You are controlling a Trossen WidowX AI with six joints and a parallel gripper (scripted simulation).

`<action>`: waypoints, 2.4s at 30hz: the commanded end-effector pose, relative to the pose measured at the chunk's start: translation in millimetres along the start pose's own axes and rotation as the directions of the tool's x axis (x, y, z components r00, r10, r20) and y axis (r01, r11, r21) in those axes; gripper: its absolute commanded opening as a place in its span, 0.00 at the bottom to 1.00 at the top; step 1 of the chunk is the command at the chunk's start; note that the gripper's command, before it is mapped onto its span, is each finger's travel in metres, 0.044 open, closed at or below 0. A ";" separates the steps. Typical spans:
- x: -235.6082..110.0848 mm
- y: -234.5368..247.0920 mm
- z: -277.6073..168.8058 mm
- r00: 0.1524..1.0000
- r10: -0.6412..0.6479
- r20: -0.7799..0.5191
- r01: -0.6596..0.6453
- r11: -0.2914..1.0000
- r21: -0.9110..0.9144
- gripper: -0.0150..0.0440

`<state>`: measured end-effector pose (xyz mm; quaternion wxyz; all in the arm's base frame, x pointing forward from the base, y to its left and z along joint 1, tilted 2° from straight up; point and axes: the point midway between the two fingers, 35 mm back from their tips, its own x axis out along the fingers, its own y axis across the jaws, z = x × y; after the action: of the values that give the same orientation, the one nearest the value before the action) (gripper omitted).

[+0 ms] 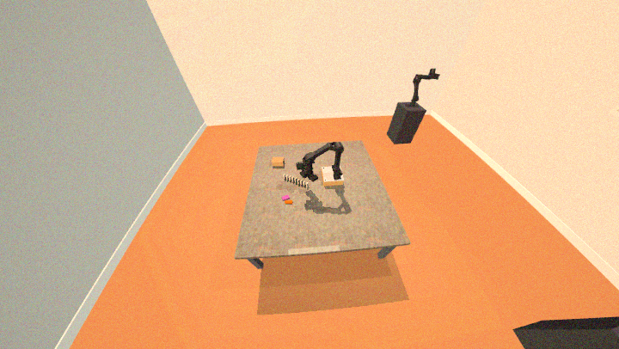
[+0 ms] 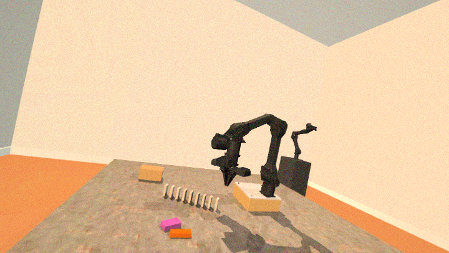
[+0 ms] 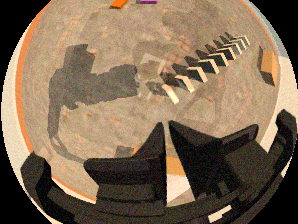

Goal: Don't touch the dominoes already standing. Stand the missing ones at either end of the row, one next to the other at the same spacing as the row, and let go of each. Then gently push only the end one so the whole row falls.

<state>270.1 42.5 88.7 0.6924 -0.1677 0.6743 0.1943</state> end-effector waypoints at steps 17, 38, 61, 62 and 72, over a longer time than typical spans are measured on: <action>19.0 11.2 -7.5 1.000 0.002 0.003 0.000 0.890 -0.455 0.25; 19.0 11.2 -7.5 1.000 0.002 0.003 0.000 0.890 -0.455 0.25; 99.4 10.4 -7.9 1.000 0.002 0.003 -0.001 0.890 -0.455 0.25; 99.4 10.4 -7.9 1.000 0.002 0.003 -0.001 0.890 -0.455 0.25; 98.9 1.7 -2.3 1.000 0.001 0.003 0.000 0.890 -0.455 0.25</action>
<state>263.5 48.5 -11.0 0.6335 -0.3233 0.6120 0.3458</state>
